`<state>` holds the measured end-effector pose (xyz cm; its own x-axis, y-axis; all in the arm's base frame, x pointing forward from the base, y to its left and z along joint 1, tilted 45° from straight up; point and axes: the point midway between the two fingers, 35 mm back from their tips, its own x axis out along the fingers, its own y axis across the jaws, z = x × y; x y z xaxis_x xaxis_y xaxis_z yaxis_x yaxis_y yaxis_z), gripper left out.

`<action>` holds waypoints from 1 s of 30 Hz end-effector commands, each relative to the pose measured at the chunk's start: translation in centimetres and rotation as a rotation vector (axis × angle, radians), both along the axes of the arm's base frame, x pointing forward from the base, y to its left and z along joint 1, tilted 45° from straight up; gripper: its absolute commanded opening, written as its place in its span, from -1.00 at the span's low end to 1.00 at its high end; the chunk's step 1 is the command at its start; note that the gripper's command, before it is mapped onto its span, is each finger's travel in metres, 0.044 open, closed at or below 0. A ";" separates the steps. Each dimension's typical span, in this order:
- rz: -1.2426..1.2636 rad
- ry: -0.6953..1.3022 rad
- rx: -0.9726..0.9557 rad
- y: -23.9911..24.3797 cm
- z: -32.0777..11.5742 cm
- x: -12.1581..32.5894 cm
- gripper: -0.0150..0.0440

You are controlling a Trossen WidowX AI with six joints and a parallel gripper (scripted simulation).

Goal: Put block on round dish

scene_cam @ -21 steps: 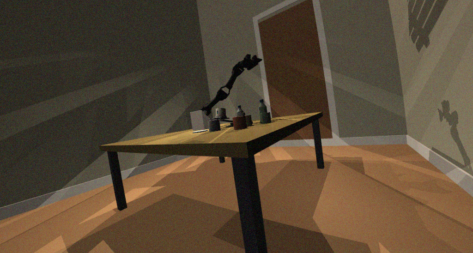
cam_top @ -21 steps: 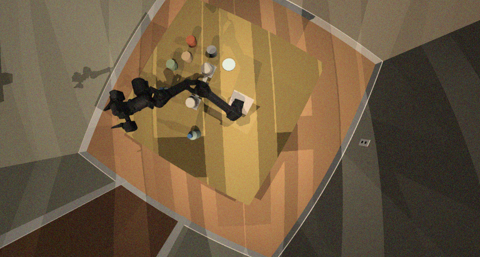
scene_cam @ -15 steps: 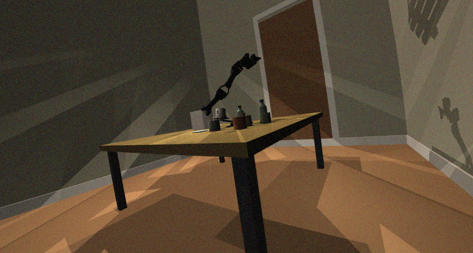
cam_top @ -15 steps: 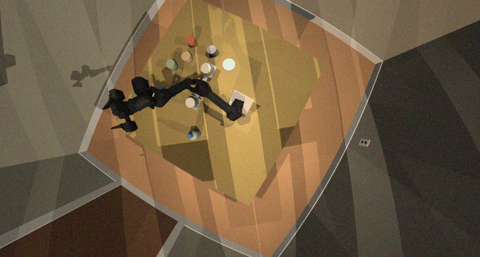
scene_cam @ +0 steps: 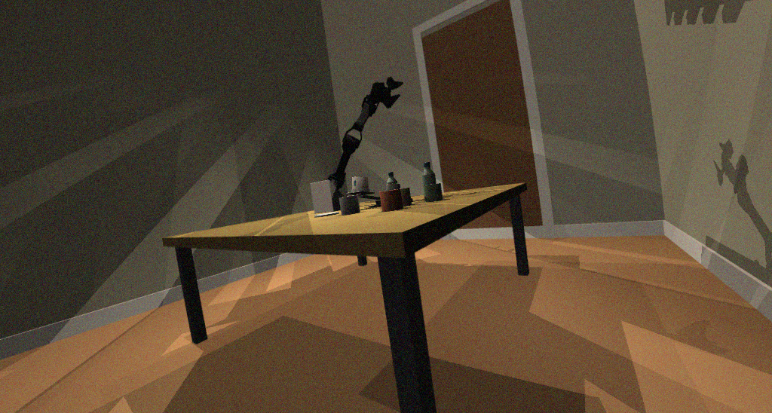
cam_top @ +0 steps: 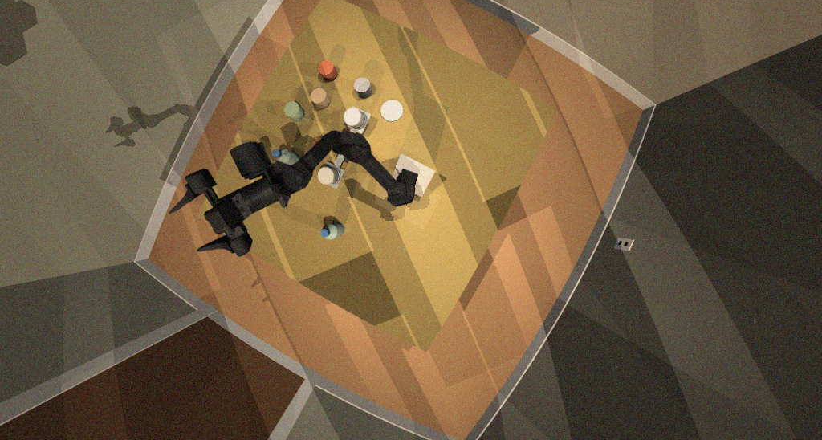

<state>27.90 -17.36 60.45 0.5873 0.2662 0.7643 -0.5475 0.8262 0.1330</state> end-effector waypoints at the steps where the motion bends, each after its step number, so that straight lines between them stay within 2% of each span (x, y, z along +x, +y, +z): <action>1: -0.043 -0.061 -0.022 0.1 1.3 -2.9 1.00; 17: -0.227 -0.294 -0.157 3.1 4.8 -13.7 1.00; 30: -0.378 -0.407 -0.378 9.7 5.2 -19.9 1.00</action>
<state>8.94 -9.28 65.79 0.3860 0.3637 0.8478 -0.1933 0.9305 -0.3111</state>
